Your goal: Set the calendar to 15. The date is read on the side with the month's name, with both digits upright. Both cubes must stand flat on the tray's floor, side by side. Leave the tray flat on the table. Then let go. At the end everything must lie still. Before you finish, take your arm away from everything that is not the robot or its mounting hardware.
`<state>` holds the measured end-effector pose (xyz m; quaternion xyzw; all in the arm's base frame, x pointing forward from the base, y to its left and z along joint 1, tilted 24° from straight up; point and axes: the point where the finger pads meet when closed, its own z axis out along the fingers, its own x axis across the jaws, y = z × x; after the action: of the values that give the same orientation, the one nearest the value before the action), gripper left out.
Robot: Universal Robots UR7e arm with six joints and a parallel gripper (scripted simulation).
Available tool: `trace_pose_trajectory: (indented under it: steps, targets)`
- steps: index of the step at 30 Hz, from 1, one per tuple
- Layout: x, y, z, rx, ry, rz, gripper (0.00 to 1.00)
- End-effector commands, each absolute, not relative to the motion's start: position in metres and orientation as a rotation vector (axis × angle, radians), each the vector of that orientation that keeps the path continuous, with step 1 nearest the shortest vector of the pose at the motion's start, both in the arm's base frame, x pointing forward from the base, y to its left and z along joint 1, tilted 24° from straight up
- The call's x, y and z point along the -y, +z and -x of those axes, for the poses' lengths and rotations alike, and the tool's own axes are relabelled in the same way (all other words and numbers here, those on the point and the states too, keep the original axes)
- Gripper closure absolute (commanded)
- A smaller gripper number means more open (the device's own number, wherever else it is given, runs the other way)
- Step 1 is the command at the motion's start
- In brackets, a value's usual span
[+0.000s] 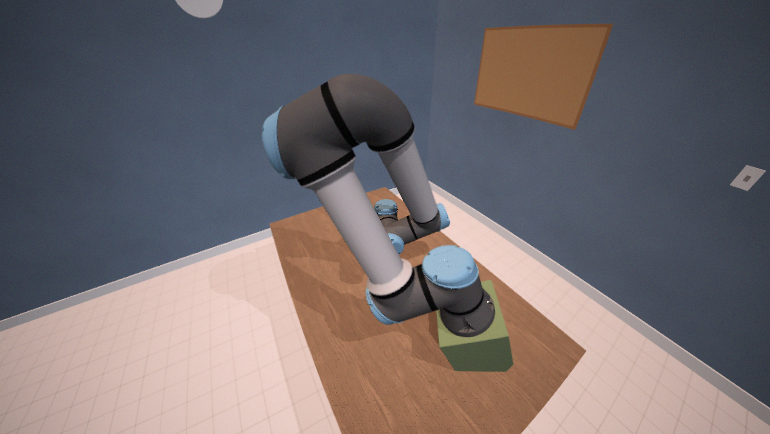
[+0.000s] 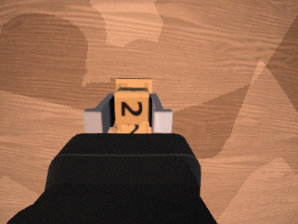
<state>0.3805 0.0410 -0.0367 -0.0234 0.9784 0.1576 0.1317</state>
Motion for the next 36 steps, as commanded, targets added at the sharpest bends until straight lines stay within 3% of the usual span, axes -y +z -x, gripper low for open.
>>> trace_pose_trajectory:
  steps: [1,36]
  targets:
    - [-0.041,-0.036,-0.381,-2.839,0.457,0.068,0.43]
    - [-0.046,-0.052,-0.385,-2.839,0.457,0.068,0.43]
